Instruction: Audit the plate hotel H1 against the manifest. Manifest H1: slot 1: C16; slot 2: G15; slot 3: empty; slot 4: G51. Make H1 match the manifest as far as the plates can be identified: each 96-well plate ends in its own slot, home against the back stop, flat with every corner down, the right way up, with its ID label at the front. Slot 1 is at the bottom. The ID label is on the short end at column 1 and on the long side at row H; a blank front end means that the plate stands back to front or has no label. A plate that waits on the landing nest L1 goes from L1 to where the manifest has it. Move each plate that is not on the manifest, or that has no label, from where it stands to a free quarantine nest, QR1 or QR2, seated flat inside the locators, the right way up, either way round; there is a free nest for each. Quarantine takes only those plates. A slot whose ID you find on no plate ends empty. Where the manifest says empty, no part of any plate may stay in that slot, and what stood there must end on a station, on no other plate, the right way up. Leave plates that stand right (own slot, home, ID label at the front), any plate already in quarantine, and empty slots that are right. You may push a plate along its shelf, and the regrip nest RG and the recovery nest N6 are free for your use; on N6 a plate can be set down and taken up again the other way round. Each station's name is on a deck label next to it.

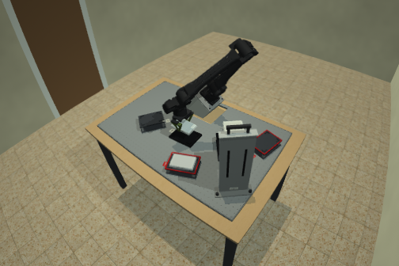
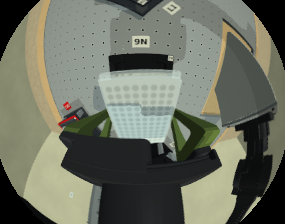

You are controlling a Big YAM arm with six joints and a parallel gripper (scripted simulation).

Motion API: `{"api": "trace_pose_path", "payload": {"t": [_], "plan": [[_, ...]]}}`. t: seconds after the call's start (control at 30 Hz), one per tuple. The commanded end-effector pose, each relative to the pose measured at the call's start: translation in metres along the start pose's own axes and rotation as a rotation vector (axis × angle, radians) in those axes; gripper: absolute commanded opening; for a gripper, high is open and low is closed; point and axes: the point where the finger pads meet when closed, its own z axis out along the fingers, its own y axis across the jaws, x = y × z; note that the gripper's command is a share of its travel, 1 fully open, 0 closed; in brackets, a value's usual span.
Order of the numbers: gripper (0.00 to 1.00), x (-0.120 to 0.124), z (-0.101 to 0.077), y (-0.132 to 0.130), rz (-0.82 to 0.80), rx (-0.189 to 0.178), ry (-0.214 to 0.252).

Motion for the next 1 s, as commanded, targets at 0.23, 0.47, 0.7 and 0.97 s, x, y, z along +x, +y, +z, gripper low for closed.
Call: {"api": "trace_pose_path", "payload": {"t": [0.23,0.47,0.7,0.97], "plan": [[0.86,0.003,0.013,-0.002,-0.004,0.007,0.003],[0.86,0.003,0.017,-0.003,-0.003,0.008,0.003],[0.86,0.004,0.021,-0.002,-0.003,0.008,0.003],[0.86,0.004,0.026,-0.002,-0.004,0.008,0.003]]}}
